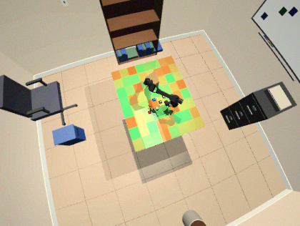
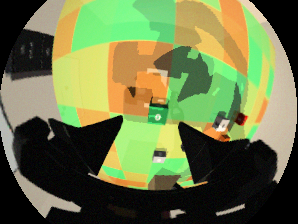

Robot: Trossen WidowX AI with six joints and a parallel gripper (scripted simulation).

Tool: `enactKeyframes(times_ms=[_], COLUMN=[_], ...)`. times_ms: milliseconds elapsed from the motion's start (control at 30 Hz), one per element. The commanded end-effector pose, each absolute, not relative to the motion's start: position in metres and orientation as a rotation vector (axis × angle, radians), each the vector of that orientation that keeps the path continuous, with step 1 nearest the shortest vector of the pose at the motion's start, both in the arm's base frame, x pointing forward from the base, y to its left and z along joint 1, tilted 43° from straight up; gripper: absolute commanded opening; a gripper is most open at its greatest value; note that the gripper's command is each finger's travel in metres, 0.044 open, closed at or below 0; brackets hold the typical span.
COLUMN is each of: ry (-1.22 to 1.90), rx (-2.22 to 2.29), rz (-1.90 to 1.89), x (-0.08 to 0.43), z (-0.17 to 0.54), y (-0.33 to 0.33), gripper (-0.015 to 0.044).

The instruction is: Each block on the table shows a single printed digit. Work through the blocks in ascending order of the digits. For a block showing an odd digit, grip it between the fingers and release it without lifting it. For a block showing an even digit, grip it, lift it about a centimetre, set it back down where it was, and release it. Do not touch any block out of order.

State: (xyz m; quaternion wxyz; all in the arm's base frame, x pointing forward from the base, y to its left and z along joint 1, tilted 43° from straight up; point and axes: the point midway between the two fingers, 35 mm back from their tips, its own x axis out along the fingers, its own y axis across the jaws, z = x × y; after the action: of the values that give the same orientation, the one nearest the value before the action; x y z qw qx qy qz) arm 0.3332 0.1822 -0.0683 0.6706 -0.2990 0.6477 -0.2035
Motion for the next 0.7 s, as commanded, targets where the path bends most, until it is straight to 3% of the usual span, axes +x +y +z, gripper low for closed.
enactKeyframes(times_ms=[0,667], ry=[1.451,1.45], rx=[-0.678,-0.679], rz=[-0.452,-0.453], x=[0.335,0.337], z=[-0.071,-0.093], y=[0.18,0.159], gripper=[0.04,0.04])
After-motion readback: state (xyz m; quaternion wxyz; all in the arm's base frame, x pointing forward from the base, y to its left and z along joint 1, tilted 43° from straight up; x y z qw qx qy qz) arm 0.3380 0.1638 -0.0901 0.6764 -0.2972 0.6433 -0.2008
